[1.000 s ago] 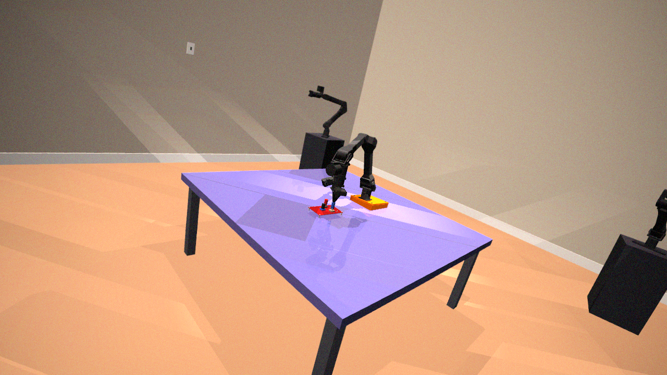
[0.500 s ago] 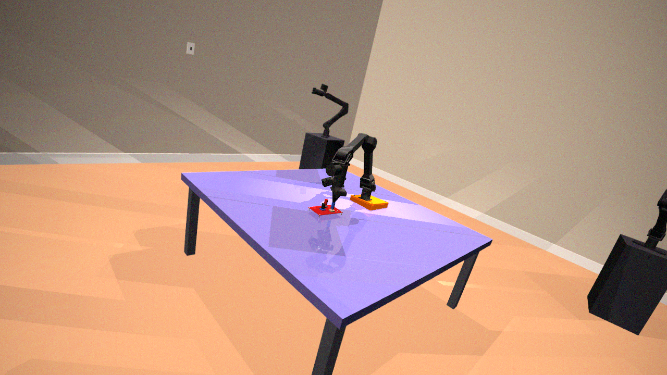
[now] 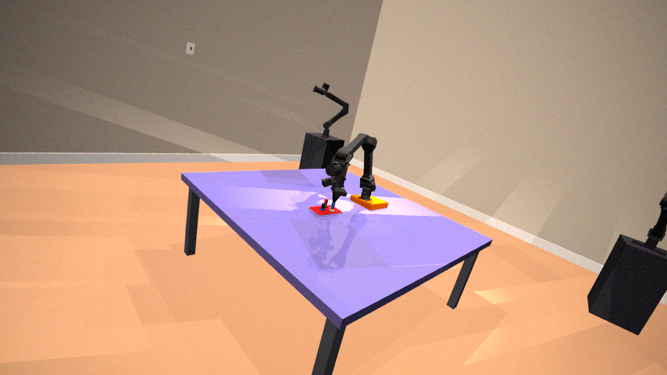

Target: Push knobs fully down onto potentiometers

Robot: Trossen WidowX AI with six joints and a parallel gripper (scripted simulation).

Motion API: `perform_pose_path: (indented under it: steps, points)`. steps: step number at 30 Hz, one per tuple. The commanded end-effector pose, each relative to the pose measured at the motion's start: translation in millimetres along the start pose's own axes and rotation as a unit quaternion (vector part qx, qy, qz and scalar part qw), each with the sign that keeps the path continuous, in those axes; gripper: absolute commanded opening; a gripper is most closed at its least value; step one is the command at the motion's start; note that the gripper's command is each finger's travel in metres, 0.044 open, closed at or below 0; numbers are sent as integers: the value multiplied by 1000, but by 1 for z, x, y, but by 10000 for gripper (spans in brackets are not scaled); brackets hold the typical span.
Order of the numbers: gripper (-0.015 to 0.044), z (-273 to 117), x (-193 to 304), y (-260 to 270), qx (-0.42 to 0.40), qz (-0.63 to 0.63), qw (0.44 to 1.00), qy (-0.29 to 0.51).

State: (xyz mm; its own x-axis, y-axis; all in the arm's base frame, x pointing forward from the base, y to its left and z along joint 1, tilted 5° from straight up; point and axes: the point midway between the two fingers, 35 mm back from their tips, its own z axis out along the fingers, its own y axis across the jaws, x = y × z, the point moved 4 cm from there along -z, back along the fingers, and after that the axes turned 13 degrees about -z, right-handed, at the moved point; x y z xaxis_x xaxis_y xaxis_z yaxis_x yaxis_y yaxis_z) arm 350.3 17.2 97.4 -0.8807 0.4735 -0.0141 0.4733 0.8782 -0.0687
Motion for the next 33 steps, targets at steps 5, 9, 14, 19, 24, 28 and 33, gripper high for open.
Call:
perform_pose_path:
  steps: [5,9,14,19,24,28,33]
  points:
    - [0,4,0,1,0,-1,1000,2]
    - [0,4,0,1,0,-1,1000,2]
    - [0,1,0,1,0,-1,1000,2]
    - [0,-7,0,1,0,-1,1000,2]
    - [0,-14,0,1,0,-1,1000,2]
    - [26,-12,1,0,2,-2,1000,4]
    - [157,-12,1,0,2,-2,1000,4]
